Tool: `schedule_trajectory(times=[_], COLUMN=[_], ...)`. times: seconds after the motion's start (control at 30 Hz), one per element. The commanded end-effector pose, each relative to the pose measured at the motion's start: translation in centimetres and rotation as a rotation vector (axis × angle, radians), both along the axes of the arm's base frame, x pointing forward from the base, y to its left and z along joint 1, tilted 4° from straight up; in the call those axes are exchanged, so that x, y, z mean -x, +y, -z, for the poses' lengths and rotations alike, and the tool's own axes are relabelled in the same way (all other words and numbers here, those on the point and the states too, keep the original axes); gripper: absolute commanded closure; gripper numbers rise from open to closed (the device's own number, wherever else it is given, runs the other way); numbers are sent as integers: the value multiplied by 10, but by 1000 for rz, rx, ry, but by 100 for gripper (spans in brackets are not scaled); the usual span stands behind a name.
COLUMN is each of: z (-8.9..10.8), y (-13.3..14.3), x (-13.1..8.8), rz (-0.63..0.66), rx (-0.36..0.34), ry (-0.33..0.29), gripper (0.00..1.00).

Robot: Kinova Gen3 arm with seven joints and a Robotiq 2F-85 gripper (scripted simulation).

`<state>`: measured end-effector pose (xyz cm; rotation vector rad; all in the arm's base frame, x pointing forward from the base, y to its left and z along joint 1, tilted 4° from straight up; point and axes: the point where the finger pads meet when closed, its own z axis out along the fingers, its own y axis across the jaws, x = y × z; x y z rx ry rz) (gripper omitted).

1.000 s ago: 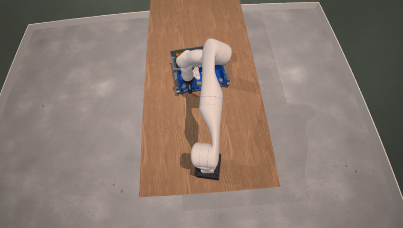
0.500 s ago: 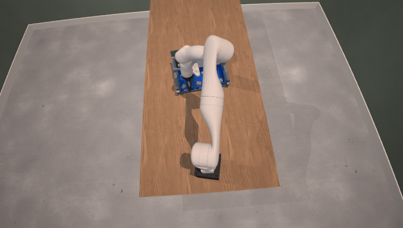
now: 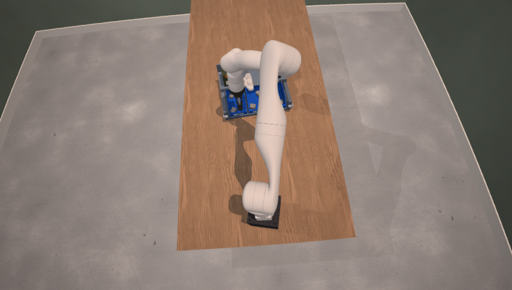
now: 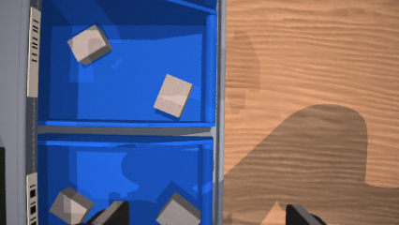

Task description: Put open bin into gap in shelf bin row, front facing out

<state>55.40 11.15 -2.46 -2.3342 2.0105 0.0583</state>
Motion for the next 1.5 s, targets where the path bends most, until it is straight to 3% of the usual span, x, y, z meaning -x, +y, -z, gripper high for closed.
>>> schedule_trajectory(times=[0.0,0.2,0.37,1.47], z=[-3,-3,-16,-4], y=[-1,-1,-2,-2], x=[-1,-1,-1,-1], rz=[1,1,1,1], rx=[2,2,2,2], ry=[-2,-2,-2,-2], gripper=[0,0,0,0])
